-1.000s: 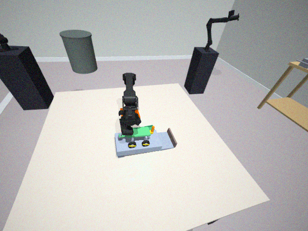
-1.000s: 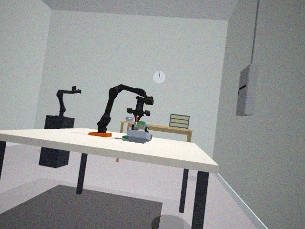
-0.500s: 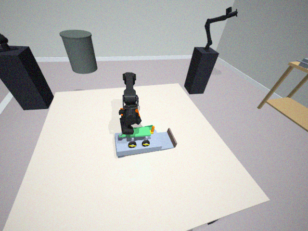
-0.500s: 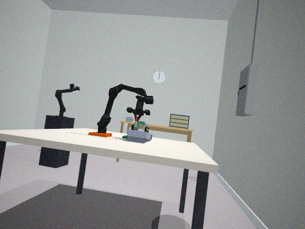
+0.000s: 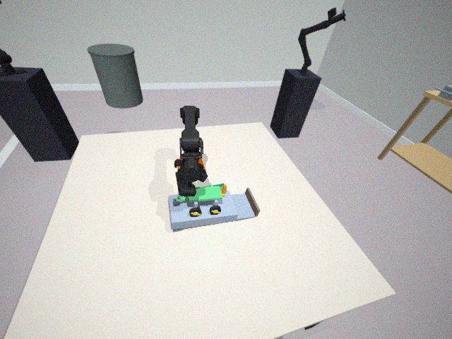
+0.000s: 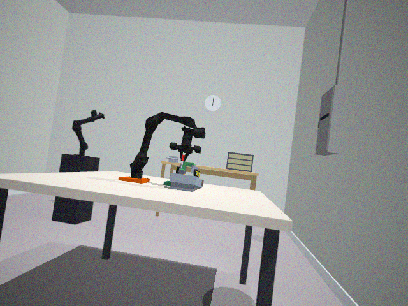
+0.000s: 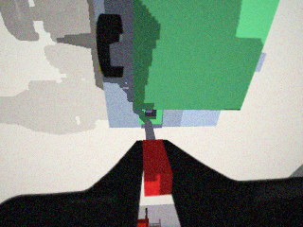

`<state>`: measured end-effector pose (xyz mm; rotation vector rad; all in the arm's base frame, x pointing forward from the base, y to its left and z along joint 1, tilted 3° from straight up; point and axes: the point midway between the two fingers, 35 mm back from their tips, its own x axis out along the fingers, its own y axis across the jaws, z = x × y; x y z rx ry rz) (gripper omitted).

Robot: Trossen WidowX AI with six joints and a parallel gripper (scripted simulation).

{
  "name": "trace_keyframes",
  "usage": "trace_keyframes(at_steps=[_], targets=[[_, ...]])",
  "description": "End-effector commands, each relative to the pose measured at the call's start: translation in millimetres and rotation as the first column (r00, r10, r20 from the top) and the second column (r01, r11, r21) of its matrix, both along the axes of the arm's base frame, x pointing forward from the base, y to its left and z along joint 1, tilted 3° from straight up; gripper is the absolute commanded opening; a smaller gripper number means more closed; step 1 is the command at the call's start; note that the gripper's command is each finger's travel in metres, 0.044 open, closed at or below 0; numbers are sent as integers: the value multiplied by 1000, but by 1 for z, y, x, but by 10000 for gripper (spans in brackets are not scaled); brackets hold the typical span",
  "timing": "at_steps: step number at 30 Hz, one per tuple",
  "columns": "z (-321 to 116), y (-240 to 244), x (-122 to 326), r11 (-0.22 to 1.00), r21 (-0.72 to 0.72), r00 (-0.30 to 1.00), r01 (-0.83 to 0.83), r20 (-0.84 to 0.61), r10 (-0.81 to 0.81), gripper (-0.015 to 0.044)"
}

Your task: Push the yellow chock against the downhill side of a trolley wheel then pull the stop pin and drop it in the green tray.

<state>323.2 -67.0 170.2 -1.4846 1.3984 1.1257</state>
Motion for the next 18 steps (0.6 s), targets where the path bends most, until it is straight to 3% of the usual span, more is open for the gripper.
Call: trace_keyframes(at_steps=[1, 18], targets=[[5, -2, 2, 1000, -8, 1000, 4, 12, -4, 0], [9, -3, 4, 1000, -9, 1000, 4, 12, -4, 0]])
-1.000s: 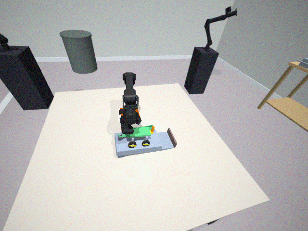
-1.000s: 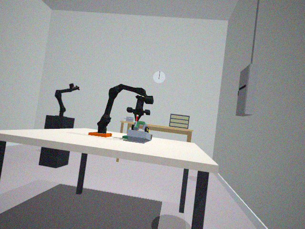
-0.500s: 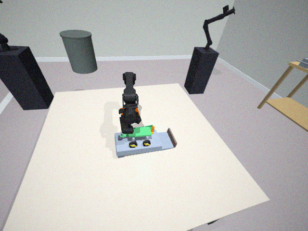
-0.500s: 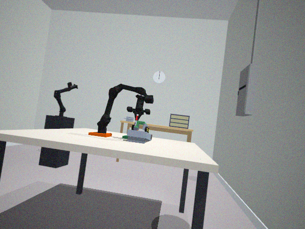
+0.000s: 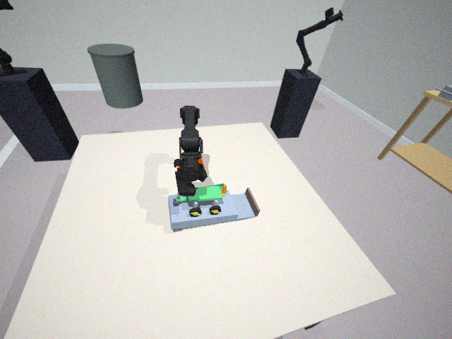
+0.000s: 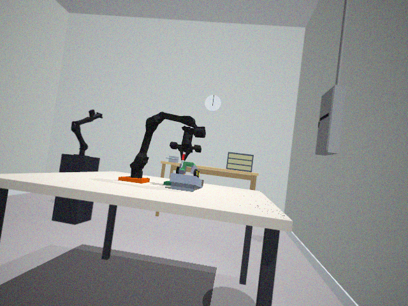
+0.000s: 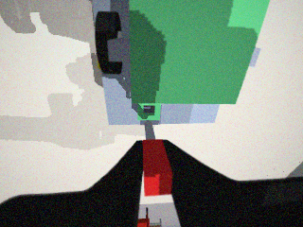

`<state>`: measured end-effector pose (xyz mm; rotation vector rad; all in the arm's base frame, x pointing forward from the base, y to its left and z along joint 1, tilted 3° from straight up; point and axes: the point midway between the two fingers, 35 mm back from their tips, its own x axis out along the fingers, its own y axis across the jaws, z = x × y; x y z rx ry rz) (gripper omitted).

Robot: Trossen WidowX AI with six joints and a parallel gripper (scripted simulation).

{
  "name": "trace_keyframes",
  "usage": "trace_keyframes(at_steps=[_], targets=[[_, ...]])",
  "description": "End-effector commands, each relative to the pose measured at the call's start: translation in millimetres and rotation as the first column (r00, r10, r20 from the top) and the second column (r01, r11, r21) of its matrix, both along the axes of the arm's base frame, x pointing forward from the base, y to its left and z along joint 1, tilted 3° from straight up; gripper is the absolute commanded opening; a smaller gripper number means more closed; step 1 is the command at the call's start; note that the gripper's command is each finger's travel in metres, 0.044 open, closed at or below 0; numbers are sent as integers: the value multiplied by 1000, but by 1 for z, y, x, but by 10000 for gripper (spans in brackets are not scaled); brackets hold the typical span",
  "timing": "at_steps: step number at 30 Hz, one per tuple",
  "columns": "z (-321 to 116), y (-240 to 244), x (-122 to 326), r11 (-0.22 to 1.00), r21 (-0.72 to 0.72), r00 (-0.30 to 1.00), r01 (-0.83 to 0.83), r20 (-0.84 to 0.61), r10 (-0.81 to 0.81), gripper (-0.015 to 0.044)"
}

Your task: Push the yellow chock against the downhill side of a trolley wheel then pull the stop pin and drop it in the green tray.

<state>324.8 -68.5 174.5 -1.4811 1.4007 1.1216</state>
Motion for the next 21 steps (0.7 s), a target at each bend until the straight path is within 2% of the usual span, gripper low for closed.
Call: trace_keyframes(at_steps=[1, 21], targets=[[5, -2, 2, 1000, -8, 1000, 0, 11, 0, 0], [6, -23, 3, 1000, -10, 1000, 0, 11, 0, 0]])
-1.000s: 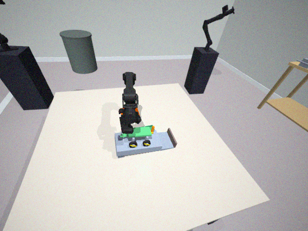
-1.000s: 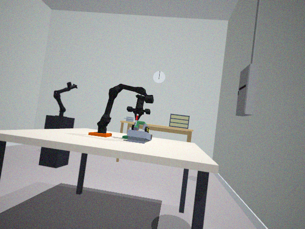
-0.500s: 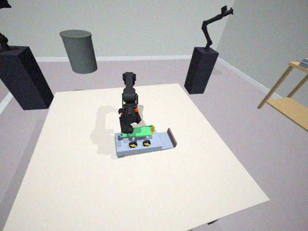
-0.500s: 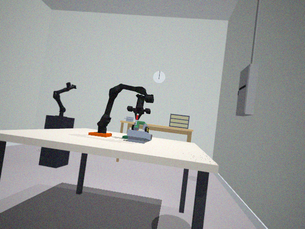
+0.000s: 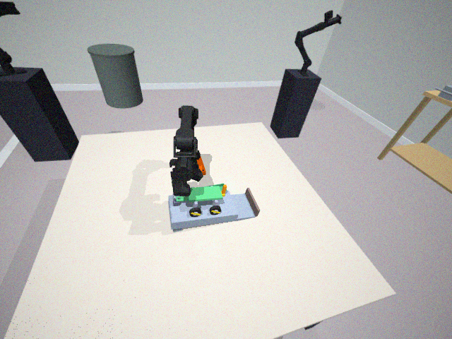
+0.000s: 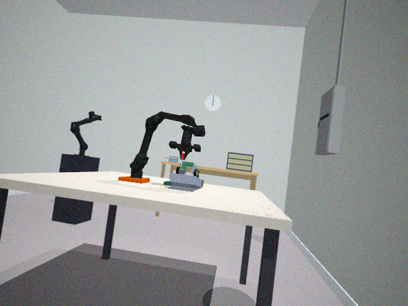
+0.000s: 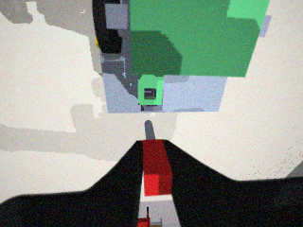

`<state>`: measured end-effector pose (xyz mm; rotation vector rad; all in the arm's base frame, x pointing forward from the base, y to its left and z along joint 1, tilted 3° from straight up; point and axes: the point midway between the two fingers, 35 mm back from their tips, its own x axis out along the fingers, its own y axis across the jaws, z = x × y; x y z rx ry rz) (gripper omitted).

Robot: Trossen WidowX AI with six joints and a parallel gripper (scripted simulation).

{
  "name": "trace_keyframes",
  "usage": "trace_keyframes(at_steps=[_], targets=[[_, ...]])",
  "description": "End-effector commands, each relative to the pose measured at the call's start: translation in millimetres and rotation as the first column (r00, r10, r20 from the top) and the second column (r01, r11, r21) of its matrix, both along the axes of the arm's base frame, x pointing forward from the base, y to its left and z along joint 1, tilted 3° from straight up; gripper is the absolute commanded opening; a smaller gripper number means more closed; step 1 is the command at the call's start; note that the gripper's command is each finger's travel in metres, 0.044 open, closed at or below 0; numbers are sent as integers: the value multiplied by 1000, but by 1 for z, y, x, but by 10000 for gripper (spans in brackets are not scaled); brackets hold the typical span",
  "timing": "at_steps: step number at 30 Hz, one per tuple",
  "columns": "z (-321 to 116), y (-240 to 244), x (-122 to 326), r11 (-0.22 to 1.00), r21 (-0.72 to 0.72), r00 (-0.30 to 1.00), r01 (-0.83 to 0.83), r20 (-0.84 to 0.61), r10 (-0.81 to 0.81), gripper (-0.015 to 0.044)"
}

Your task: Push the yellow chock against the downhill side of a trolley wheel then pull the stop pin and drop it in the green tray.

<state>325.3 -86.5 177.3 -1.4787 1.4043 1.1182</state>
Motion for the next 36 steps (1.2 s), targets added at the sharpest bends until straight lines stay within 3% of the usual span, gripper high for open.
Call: trace_keyframes(at_steps=[1, 11, 36], targets=[[4, -6, 3, 1000, -9, 1000, -4, 11, 4, 0], [7, -14, 2, 1000, -10, 1000, -4, 11, 4, 0], [6, -22, -79, 1000, -10, 1000, -4, 4, 4, 0]])
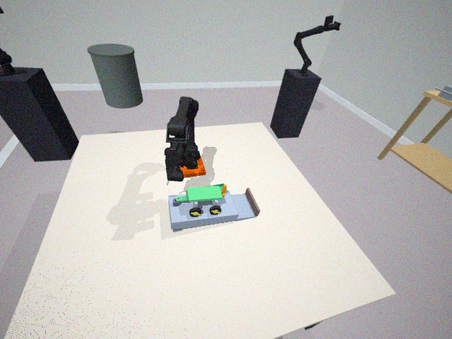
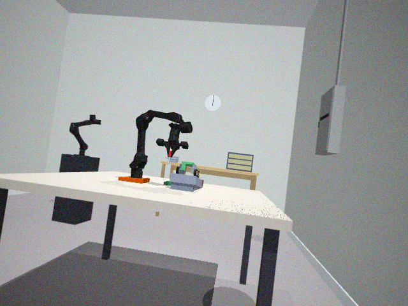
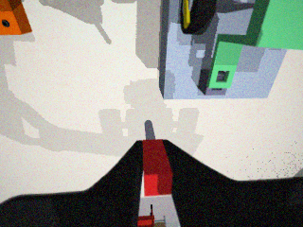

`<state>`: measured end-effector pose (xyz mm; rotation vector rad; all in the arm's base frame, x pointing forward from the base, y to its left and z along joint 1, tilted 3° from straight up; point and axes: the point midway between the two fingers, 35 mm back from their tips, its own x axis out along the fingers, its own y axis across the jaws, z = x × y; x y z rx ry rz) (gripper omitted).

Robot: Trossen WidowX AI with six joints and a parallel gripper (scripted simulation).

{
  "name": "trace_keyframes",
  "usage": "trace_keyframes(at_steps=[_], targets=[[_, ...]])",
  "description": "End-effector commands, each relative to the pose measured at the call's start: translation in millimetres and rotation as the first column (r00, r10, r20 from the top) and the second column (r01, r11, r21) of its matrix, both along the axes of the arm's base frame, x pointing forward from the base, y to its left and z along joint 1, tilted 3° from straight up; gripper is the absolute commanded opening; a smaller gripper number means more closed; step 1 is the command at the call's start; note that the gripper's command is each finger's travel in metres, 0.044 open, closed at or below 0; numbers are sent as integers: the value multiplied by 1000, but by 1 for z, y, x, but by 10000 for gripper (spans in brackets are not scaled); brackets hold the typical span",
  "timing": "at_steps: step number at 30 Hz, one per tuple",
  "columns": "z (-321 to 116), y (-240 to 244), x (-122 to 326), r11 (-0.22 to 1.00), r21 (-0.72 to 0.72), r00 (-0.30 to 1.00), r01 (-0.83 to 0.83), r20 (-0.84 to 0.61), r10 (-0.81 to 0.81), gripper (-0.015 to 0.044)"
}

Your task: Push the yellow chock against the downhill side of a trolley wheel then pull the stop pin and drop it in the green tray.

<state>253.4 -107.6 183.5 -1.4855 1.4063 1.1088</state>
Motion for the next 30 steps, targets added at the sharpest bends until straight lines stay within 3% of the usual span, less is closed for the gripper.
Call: trace_keyframes(at_steps=[1, 30], targets=[[0, -1, -7, 1000, -3, 1000, -5, -2, 5, 0], [-17, 100, -8, 1000, 7, 1000, -5, -2, 5, 0]])
